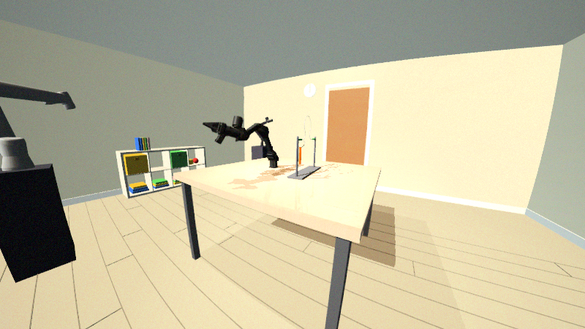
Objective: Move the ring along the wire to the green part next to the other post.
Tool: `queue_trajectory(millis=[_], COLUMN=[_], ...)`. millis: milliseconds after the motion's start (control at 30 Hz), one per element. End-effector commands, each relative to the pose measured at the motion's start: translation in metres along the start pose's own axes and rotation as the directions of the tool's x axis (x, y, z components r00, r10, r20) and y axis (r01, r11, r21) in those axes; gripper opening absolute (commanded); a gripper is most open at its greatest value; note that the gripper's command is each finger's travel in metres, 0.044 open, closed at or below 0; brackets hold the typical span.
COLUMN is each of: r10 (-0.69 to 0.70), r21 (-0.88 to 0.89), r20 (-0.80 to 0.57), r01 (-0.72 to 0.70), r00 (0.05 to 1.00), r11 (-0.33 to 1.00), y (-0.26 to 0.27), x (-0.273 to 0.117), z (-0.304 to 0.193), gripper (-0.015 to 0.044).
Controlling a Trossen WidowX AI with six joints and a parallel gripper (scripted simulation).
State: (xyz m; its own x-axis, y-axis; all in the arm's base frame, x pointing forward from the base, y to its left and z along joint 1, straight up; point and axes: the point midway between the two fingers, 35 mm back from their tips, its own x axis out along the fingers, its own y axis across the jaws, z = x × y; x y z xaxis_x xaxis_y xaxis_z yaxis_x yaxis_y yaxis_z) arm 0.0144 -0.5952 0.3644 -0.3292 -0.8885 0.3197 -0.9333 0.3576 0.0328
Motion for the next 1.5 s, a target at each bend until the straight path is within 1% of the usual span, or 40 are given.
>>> queue_trajectory(millis=[0, 33, 133, 267, 367, 467, 567, 667, 767, 900, 1000, 1067, 1167, 1267, 1367, 1467], r10=[-0.006, -0.023, -0.122, -0.26, -0.361, -0.459, -0.552, -0.64, -0.723, -0.821, -0.882, -0.915, -0.956, -0.983, -0.997, -0.998], r21=[-0.01, -0.04, -0.211, -0.437, -0.588, -0.719, -0.825, -0.906, -0.96, -0.995, -0.993, -0.98, -0.943, -0.888, -0.815, -0.726], r20=[0.0, 0.001, 0.007, 0.016, 0.024, 0.033, 0.042, 0.052, 0.065, 0.078, 0.083, 0.084, 0.081, 0.073, 0.059, 0.038], r01=[0.006, 0.023, 0.12, 0.24, 0.305, 0.34, 0.341, 0.306, 0.241, 0.101, -0.035, -0.134, -0.287, -0.437, -0.574, -0.688], r00=[1.0, 1.0, 0.993, 0.966, 0.932, 0.888, 0.833, 0.767, 0.688, 0.565, 0.464, 0.394, 0.283, 0.17, 0.056, -0.058], r11=[1.0, 0.999, 0.97, 0.867, 0.749, 0.607, 0.451, 0.293, 0.144, -0.025, -0.111, -0.147, -0.165, -0.141, -0.08, 0.012], y=[-0.001, -0.004, -0.022, -0.046, -0.063, -0.078, -0.092, -0.104, -0.114, -0.125, -0.129, -0.13, -0.13, -0.126, -0.12, -0.111], x=[-0.001, -0.003, -0.016, -0.038, -0.058, -0.08, -0.104, -0.131, -0.161, -0.205, -0.24, -0.264, -0.301, -0.338, -0.376, -0.413], z=[0.001, 0.003, 0.015, 0.031, 0.044, 0.056, 0.068, 0.08, 0.094, 0.11, 0.121, 0.127, 0.134, 0.139, 0.142, 0.143], gripper=[0.0374, 0.0347, 0.0269, 0.0164, 0.016, 0.016, 0.016, 0.016, 0.016, 0.016, 0.016, 0.016, 0.016, 0.016, 0.016, 0.016])
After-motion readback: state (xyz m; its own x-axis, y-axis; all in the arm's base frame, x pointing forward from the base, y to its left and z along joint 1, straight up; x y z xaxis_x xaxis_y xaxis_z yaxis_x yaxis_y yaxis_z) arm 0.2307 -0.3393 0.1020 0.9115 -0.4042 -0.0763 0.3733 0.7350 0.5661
